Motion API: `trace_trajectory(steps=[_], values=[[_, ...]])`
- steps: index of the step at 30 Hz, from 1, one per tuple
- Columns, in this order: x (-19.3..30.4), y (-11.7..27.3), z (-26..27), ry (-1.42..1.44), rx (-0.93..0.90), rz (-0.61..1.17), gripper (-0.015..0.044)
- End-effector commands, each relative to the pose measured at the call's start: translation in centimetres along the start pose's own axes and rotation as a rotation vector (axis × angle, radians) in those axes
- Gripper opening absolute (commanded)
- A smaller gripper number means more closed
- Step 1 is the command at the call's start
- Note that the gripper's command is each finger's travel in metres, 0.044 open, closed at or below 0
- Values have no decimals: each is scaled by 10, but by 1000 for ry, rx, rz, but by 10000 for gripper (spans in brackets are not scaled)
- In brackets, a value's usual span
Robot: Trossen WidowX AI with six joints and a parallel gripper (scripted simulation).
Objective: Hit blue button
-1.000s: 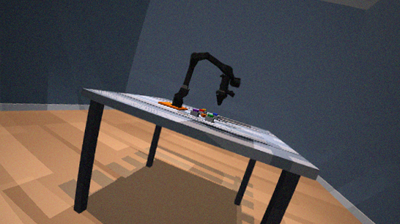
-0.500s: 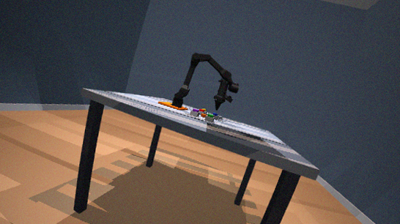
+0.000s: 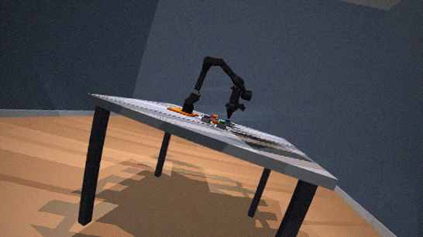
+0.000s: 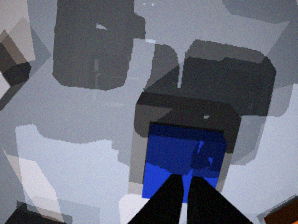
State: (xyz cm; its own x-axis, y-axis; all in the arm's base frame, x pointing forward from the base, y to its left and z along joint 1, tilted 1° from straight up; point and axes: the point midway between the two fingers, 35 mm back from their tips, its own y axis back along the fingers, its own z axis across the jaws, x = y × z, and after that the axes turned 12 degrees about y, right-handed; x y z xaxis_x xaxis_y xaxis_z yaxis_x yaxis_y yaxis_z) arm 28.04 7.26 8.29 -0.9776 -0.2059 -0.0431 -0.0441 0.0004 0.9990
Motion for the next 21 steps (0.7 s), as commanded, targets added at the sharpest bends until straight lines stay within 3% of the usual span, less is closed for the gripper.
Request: trace_trajectory(steps=[1,21], values=[[0,-5,0,3,-3,-3,20],[0,-16,0,3,-3,-3,20]])
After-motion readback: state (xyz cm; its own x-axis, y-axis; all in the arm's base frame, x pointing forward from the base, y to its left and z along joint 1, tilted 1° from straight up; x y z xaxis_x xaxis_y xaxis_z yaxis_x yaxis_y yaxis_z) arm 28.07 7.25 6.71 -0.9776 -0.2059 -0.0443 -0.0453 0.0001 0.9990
